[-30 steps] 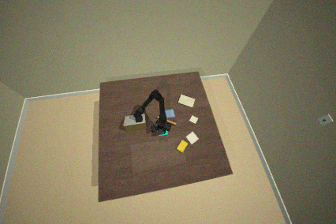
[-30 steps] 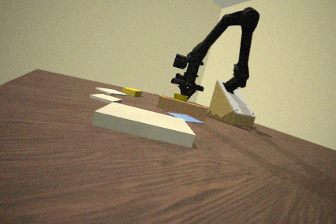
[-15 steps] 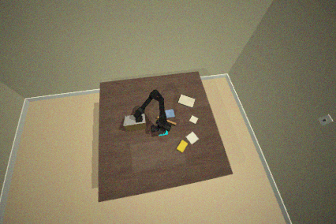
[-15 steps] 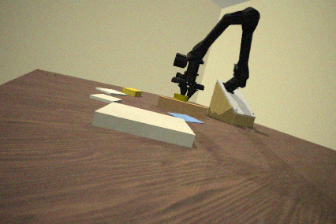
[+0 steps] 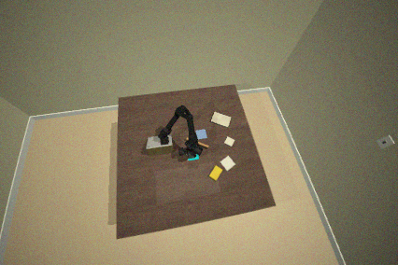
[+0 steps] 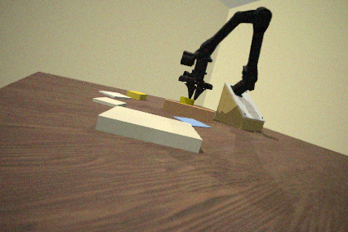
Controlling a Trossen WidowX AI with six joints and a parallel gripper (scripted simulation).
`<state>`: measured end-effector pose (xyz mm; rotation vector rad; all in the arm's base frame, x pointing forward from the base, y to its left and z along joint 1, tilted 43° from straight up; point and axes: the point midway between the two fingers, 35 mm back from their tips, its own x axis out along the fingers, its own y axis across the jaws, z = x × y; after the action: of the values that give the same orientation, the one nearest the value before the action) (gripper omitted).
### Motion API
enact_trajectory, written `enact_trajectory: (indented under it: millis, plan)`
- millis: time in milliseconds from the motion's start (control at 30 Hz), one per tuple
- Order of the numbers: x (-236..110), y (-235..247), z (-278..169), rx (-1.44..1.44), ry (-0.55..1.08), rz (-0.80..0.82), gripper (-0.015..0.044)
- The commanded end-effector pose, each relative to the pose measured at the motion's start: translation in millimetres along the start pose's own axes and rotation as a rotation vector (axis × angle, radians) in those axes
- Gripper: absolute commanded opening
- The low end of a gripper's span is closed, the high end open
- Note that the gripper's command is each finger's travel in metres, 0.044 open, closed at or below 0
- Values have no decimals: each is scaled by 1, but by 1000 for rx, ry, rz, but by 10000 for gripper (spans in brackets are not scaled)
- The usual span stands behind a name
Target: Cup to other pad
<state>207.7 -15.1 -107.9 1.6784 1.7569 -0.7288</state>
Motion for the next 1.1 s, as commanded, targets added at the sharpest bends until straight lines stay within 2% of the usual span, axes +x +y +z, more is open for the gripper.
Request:
enact_trajectory:
  millis: [0,433,800,1067]
  plan:
    - [-9,2,1,-8,-7,5,146]
    - [-24,-2,0,-6,-5,4,146]
    - [-24,-2,0,1,0,2,435]
    - [-61,-2,1,-3,-6,3,440]
